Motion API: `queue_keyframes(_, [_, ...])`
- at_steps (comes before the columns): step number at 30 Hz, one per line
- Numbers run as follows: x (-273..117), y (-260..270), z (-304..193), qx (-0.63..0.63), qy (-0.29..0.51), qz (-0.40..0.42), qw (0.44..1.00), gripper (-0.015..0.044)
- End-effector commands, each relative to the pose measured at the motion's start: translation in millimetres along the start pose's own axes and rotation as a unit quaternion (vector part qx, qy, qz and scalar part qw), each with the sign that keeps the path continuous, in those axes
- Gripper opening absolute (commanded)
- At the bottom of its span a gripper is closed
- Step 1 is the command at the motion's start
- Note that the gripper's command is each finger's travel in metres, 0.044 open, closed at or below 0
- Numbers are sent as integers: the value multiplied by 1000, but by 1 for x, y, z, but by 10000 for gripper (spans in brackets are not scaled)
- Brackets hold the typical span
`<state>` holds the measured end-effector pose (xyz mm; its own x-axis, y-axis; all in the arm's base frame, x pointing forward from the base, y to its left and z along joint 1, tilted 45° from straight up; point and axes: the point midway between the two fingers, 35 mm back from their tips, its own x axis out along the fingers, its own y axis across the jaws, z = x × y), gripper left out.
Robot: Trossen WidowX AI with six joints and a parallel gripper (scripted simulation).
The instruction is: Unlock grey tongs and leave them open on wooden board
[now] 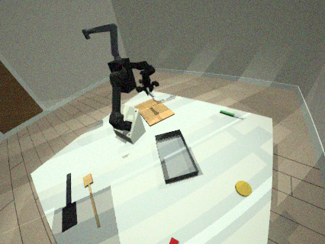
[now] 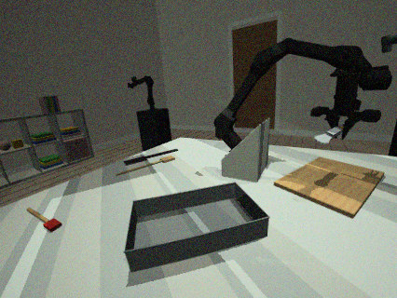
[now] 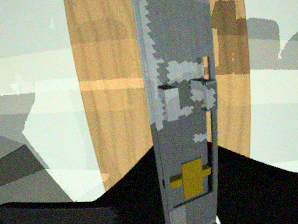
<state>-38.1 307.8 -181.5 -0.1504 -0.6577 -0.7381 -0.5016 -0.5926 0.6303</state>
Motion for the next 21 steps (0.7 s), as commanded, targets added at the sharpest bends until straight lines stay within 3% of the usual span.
queue_keyframes(1, [-4,0,1,-2,30,-9,1000,-150])
queue_keyframes(21, [13,-2,1,-2,30,-9,1000,-150])
